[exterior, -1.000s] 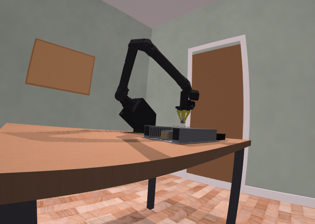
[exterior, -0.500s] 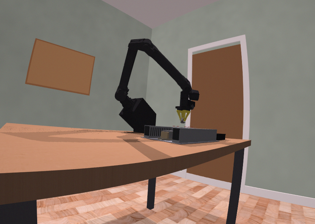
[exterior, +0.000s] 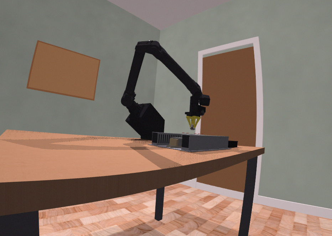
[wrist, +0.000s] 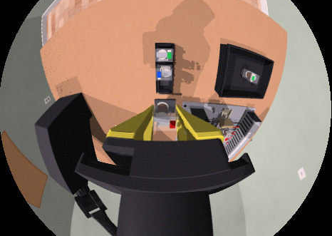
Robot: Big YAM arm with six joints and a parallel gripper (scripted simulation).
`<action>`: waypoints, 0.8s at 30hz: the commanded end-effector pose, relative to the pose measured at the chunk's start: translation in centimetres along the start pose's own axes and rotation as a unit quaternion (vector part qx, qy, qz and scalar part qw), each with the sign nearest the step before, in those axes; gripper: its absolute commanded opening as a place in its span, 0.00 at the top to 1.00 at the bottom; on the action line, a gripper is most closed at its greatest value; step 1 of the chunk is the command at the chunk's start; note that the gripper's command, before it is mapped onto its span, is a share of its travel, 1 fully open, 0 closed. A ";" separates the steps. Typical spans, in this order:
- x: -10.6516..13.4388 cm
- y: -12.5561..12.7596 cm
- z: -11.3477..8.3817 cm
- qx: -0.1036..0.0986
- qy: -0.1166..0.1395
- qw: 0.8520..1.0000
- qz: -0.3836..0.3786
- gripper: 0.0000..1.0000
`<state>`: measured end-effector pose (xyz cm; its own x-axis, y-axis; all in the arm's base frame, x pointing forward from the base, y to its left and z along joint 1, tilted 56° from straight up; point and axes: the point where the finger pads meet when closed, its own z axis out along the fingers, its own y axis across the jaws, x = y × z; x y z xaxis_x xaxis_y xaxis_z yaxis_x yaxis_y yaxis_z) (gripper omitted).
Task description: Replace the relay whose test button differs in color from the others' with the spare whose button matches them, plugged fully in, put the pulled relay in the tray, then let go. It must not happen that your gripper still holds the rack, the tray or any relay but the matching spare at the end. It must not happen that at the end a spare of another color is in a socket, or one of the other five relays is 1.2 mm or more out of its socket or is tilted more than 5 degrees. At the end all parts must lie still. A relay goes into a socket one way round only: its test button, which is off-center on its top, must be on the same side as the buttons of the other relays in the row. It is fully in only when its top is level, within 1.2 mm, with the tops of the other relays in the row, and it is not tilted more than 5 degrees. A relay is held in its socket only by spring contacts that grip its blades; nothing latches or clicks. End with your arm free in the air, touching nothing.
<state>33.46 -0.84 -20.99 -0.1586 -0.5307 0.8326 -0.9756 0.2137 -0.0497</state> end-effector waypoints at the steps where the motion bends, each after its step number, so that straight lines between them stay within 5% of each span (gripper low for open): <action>1: -0.9 -1.6 -2.3 0.025 -0.016 1.000 0.009 1.00; 24: 4.0 -3.8 -1.1 0.006 -0.006 1.000 0.005 1.00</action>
<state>35.20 -1.97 -18.39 -0.1527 -0.5303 0.8339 -0.9792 0.1950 -0.0553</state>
